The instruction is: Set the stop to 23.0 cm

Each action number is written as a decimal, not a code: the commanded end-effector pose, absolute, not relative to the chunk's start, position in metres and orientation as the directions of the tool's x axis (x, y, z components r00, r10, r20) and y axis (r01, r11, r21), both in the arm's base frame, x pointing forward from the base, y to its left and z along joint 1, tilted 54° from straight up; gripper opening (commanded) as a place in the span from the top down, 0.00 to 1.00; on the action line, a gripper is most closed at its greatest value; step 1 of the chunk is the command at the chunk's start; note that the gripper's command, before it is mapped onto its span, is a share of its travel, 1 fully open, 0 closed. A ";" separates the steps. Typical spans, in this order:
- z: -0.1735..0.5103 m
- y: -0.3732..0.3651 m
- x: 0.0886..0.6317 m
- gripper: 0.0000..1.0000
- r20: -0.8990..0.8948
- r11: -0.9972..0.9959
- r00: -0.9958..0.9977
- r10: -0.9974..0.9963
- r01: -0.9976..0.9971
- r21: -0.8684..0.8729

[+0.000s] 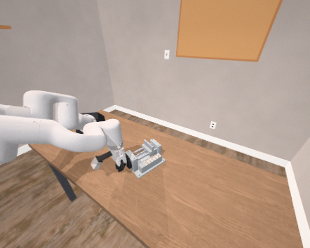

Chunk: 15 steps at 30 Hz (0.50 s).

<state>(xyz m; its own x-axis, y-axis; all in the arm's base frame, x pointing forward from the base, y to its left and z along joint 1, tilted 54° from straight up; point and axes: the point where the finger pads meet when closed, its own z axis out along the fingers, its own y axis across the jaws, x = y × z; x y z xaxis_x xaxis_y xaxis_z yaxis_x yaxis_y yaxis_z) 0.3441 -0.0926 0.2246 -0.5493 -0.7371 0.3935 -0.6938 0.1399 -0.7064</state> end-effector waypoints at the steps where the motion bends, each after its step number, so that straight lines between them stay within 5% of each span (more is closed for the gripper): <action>1: 0.221 -0.087 0.335 0.94 0.394 0.139 -0.547 -0.738 -0.695 -0.705; 15: 0.225 -0.071 0.317 0.94 0.394 0.139 -0.547 -0.738 -0.695 -0.705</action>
